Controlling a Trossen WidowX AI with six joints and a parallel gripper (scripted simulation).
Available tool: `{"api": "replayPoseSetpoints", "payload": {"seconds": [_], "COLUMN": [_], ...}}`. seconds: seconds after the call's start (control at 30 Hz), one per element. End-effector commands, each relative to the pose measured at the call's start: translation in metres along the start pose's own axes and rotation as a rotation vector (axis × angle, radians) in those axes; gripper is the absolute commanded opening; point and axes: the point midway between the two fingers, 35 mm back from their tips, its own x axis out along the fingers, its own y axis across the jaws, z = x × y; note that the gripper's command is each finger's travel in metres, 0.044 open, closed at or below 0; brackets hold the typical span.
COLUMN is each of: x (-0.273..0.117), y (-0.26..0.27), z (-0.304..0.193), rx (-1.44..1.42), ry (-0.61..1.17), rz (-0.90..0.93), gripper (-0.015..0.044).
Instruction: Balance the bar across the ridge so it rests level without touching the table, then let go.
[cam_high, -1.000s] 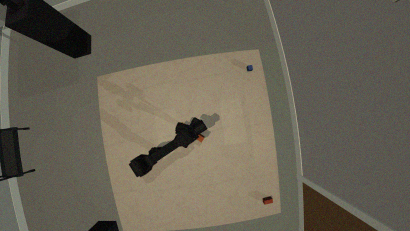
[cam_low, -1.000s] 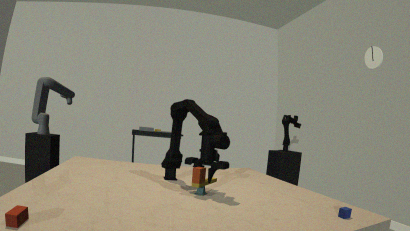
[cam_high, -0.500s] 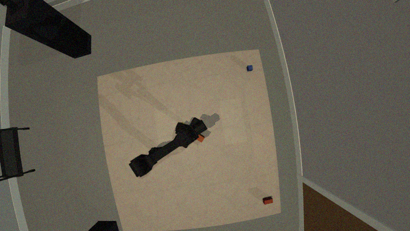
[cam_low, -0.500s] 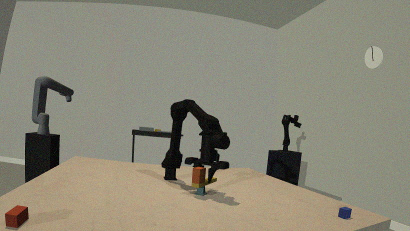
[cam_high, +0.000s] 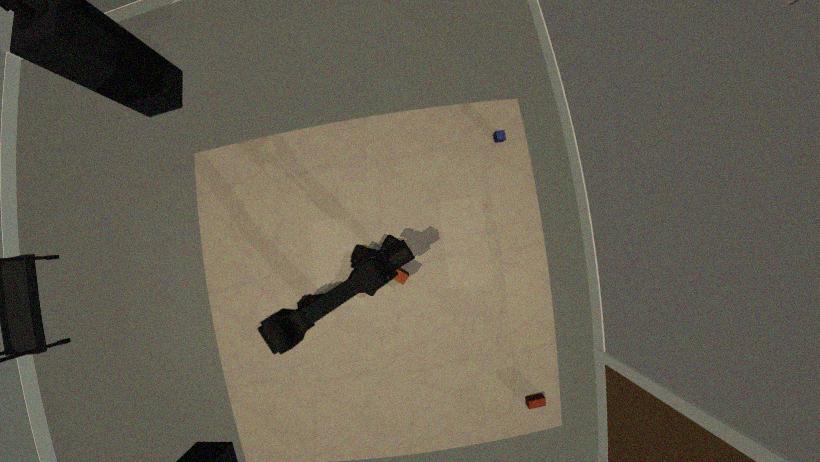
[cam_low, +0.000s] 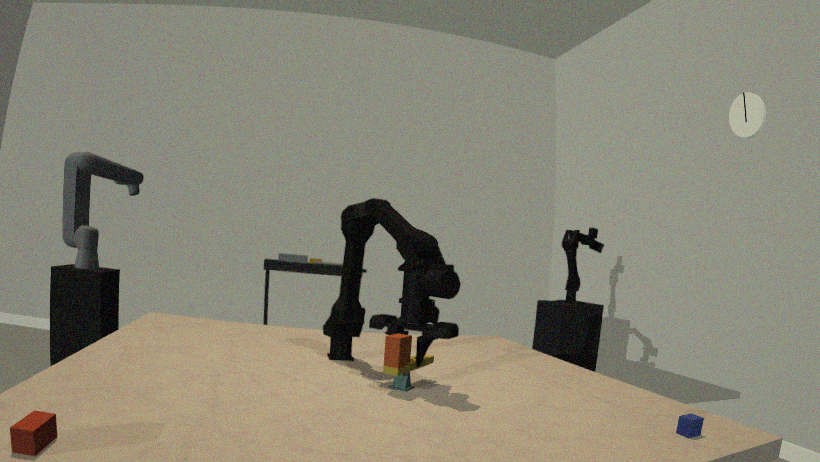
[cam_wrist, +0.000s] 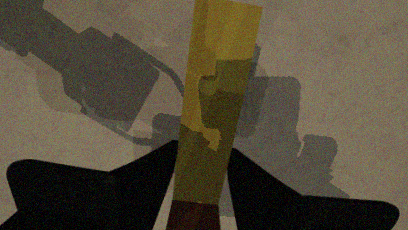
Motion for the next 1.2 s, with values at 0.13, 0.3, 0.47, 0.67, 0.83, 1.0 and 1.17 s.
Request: {"api": "replayPoseSetpoints", "payload": {"seconds": [0.13,0.3,0.47,0.67,0.83,1.0,1.17], "x": [0.0000,0.0000,0.0000,0.0000,0.0000,0.0000,0.0000], "y": [0.0000,0.0000,0.0000,0.0000,0.0000,0.0000,0.0000], "z": [0.0000,0.0000,0.0000,0.0000,0.0000,0.0000,0.0000], "rx": [0.000,0.000,0.000,0.000,0.000,0.000,0.000], "ry": [0.000,0.000,0.000,0.000,0.000,0.000,0.000], "rz": [0.000,0.000,0.000,0.000,0.000,0.000,0.000], "gripper": [0.0171,0.0172,0.0173,0.0185,0.0185,0.0238,0.0369]}}
